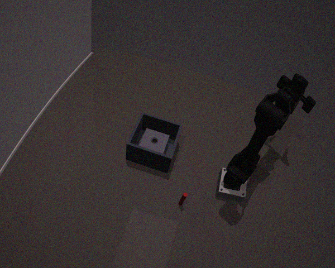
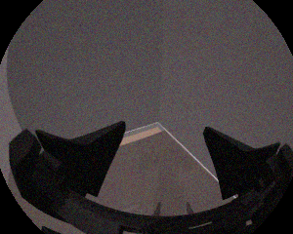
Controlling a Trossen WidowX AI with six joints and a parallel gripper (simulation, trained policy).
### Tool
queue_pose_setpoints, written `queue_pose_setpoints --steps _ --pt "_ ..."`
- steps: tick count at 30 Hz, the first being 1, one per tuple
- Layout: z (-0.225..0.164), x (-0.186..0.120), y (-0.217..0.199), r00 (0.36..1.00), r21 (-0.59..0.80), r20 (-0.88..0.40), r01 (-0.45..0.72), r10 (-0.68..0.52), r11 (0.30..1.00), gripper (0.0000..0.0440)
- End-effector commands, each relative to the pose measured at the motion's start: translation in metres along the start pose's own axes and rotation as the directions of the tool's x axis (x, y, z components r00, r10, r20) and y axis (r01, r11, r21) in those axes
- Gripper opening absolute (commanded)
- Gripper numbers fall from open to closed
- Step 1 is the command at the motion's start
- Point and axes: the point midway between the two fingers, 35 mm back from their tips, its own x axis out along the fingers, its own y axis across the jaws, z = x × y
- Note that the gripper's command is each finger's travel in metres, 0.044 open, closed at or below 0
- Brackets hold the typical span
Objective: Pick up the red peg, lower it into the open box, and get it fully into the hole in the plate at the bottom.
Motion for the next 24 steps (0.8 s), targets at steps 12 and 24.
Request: queue_pose_setpoints --steps 12,24 --pt "-0.016 -0.055 0.158 0.929 -0.020 -0.175 -0.334 0.326 0.942 0.0440" --pt "-0.041 -0.156 0.263 0.749 -0.017 -0.356 -0.604 0.559 0.797 0.0440"
